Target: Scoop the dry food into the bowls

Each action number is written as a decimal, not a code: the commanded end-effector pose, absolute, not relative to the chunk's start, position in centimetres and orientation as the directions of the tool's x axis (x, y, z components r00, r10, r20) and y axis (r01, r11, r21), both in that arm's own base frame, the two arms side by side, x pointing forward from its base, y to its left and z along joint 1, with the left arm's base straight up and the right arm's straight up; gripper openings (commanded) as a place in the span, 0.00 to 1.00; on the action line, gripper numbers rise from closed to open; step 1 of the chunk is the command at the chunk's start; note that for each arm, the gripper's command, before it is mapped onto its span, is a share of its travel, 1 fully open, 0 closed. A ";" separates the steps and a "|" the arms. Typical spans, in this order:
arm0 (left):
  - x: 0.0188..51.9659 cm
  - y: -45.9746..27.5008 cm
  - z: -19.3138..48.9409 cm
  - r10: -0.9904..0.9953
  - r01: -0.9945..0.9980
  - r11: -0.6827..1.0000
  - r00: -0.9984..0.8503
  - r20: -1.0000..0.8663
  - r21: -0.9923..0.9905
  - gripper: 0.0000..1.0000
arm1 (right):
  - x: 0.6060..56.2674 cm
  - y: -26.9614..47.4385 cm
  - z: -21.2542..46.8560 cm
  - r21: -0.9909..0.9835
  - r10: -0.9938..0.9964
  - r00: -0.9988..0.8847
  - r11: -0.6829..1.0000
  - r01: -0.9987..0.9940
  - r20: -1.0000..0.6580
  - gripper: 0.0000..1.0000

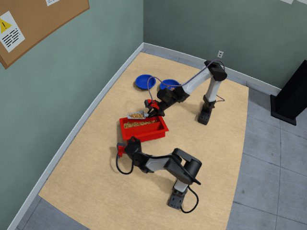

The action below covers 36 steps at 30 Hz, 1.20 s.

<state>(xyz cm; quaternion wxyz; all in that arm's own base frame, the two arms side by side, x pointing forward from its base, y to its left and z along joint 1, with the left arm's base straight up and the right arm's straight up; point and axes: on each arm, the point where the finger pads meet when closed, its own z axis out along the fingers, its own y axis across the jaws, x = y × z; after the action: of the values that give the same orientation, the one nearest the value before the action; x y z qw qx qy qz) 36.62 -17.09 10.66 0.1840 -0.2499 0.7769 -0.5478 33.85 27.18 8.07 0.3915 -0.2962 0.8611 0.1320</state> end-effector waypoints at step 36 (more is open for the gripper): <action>37.7 -17.8 14.5 -0.567 -0.046 0.266 -0.815 -0.118 -0.963 0.00 | 40.9 13.0 7.1 -0.090 -0.094 -0.763 0.995 -0.047 -0.639 0.00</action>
<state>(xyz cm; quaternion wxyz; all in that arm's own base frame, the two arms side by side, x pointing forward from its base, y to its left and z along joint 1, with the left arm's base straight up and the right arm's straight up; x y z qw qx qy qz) 36.62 -17.09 10.66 0.1840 -0.2499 0.7769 -0.5478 39.62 13.51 6.13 0.3307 -0.0620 0.9414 -0.0229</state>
